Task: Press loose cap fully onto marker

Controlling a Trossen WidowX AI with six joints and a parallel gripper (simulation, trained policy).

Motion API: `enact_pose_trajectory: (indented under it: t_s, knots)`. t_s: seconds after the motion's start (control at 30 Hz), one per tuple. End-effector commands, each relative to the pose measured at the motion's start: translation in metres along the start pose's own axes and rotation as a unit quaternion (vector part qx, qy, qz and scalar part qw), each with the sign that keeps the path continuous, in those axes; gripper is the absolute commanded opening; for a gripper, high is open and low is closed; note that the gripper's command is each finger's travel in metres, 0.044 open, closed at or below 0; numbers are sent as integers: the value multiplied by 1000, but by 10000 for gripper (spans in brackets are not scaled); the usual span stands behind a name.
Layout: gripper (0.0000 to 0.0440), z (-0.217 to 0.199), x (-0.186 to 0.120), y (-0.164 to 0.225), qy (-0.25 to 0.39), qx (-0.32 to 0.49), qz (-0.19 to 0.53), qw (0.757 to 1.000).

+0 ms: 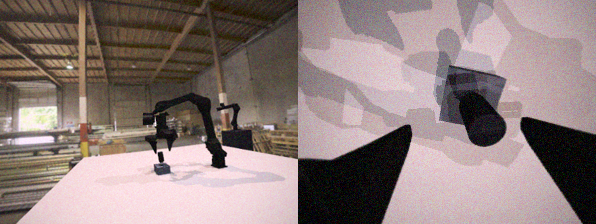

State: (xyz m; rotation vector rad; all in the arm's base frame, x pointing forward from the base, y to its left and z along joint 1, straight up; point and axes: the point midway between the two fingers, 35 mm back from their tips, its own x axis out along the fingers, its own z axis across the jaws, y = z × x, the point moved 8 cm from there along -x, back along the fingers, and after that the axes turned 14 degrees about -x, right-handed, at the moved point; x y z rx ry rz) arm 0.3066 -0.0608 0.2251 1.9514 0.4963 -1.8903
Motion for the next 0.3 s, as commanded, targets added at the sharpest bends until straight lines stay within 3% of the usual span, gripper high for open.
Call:
enact_pose_trajectory:
  t_s: [0.0, 0.13, 0.27]
  knots:
    - [440, 3, -12, 0, 11, 0, 10, 1000]
    - [430, 6, -21, -1, 18, 4, 16, 1000]
    - [354, 11, -28, -3, 18, 10, 17, 1000]
